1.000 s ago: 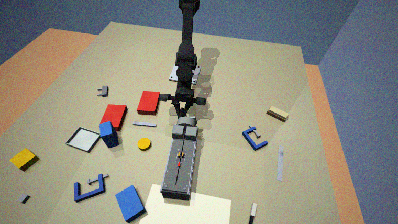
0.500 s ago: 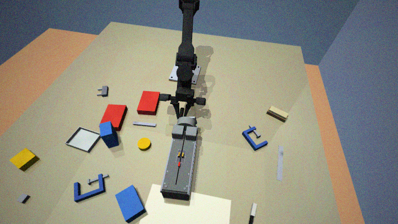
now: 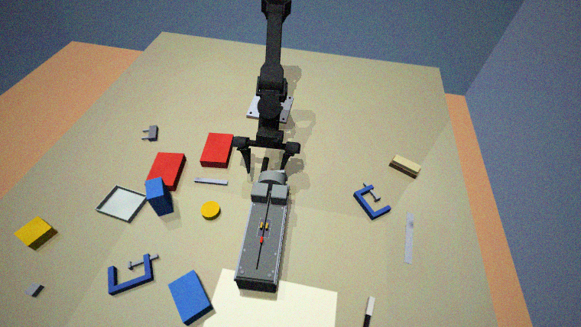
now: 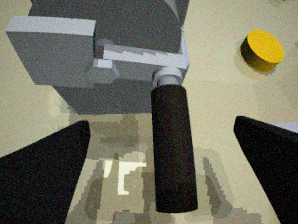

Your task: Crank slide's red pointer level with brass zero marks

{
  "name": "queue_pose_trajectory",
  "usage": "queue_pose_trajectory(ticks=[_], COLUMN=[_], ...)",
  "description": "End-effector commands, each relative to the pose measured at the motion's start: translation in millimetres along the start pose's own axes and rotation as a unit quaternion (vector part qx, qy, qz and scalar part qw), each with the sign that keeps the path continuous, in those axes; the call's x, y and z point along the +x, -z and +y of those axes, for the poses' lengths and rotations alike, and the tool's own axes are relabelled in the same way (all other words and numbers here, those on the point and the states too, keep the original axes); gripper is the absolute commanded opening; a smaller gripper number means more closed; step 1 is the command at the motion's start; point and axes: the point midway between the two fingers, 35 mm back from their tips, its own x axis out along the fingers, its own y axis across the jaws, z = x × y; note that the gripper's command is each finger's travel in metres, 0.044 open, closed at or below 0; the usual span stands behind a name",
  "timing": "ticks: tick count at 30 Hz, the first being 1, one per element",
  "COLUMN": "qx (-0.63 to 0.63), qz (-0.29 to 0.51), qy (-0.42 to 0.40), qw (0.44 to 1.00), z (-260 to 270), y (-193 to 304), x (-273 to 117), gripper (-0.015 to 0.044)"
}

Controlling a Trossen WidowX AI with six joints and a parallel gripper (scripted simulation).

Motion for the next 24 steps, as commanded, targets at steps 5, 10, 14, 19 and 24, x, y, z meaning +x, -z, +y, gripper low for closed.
queue_pose_trajectory(ticks=[5,10,14,19,24], qx=[0.000,0.000,0.000,-0.001,0.001], qz=[-0.006,-0.006,-0.006,-0.005,-0.004], qy=[-0.001,-0.001,-0.001,0.001,0.002], qw=[1.000,1.000,1.000,1.000,1.000], z=[0.4,0.3,0.2,-0.3,-0.6], y=[-25.5,-35.8,-46.9,-68.0,-86.8], x=[-22.2,-34.9,-42.8,-60.9,-81.3], gripper=[0.0440,0.0440,0.0440,0.0440,0.0440])
